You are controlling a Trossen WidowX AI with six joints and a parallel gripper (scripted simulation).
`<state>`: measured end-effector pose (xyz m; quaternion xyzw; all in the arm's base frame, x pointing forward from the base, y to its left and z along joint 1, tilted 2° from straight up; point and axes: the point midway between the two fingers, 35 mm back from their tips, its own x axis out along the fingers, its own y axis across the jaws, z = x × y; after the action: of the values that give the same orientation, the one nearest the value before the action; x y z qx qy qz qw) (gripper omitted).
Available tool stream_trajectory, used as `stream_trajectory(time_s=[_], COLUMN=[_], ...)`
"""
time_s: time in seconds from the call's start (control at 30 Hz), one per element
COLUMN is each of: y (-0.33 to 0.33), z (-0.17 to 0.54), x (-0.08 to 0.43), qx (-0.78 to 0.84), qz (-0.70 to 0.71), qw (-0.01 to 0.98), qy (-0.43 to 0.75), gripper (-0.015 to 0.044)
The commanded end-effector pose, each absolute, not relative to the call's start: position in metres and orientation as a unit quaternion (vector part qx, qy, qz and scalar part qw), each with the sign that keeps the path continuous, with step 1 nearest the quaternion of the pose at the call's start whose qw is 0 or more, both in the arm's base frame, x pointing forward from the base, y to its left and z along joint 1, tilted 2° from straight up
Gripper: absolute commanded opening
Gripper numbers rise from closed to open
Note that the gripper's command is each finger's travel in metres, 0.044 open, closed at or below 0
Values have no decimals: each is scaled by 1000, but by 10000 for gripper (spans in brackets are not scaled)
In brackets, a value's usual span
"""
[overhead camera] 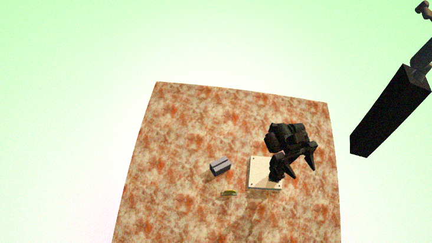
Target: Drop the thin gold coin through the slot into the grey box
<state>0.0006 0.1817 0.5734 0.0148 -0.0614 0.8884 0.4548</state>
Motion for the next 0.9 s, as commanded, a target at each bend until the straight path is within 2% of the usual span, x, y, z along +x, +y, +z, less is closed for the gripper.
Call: stream_trajectory(time_s=[0.0,0.27,0.5,0.87], y=[182,215,253,287], z=[574,594,580,493], x=[2,65,148,253], qx=[18,179,305,379], qz=[889,862,779,606], qw=[455,474,542,673], qy=[-60,7,75,192], gripper=[374,164,161,161])
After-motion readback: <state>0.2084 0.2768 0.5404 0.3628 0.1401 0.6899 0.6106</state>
